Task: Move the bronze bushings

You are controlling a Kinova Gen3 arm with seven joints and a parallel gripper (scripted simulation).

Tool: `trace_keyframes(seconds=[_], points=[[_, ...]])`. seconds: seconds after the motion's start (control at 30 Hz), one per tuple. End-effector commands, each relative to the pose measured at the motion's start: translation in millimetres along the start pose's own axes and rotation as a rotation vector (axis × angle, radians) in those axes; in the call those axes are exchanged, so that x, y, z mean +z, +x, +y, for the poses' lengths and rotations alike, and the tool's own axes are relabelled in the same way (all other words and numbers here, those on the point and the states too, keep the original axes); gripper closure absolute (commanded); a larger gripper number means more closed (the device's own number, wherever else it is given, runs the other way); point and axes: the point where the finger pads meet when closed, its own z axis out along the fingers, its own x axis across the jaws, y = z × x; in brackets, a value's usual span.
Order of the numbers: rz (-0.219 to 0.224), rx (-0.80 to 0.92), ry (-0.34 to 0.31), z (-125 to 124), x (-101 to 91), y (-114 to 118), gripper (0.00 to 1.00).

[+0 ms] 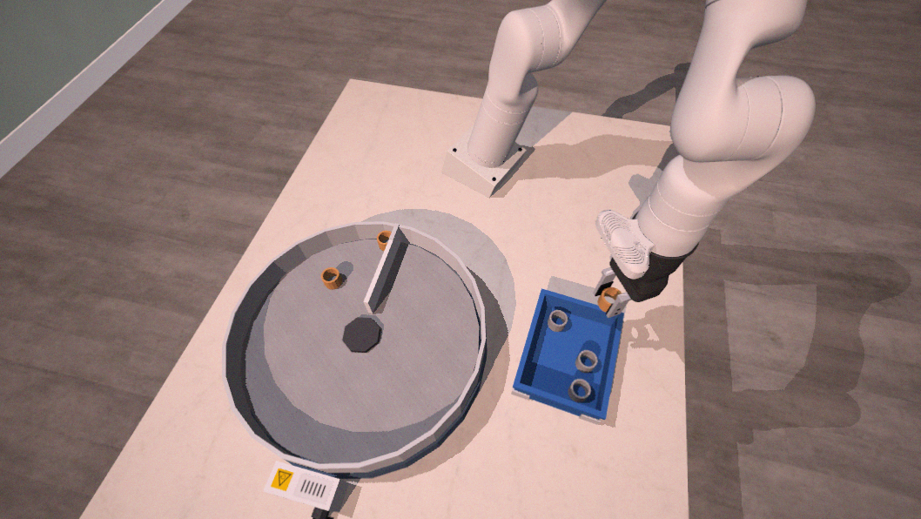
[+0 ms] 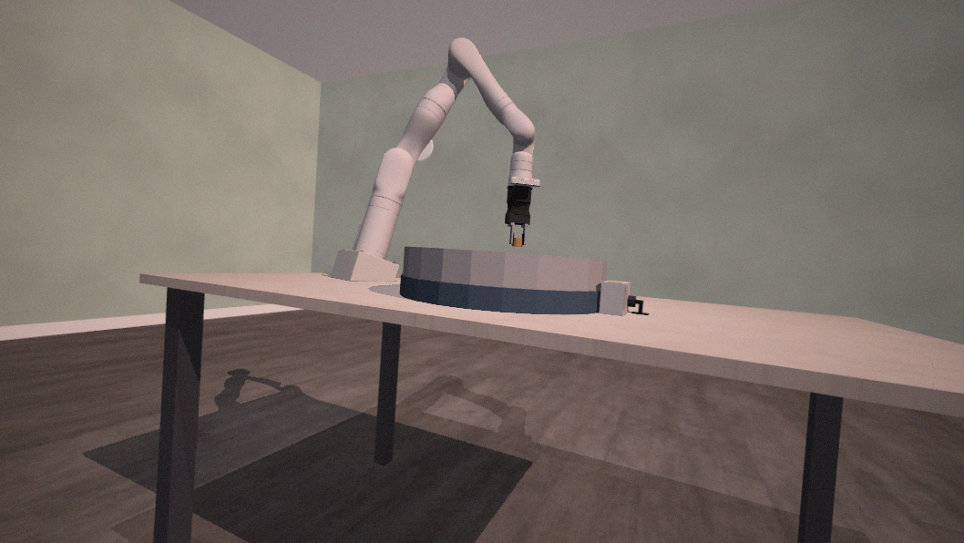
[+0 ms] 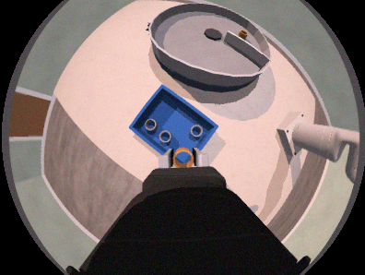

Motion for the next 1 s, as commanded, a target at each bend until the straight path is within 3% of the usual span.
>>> trace_keyframes(seconds=[0.0,0.4,0.97], points=[[-0.002,0.002,0.000,-2,-0.7,0,1.00],[-0.002,0.002,0.000,-13,-0.7,6,1.00],[-0.002,0.002,0.000,-48,-0.6,26,1.00]])
